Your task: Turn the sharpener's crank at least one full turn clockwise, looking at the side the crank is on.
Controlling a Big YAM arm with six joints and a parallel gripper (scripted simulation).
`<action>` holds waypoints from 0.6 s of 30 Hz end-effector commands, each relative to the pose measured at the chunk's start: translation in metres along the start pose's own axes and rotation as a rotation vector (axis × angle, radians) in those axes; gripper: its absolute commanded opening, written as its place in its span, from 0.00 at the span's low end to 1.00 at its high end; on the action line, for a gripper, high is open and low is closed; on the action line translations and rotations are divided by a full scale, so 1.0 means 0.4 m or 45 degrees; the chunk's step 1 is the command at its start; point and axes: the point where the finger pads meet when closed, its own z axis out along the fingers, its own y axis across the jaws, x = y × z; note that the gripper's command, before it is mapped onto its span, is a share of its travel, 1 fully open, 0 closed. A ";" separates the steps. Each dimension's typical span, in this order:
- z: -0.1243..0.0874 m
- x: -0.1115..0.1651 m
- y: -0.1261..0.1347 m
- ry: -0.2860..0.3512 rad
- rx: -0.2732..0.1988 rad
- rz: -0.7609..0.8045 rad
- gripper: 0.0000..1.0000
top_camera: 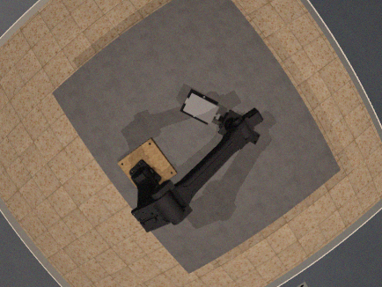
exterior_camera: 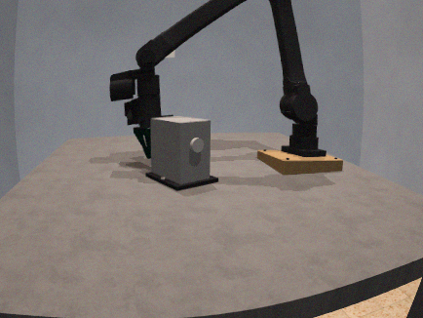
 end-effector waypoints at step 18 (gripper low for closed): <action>-0.044 -0.008 -0.071 -0.014 -0.012 -0.007 0.15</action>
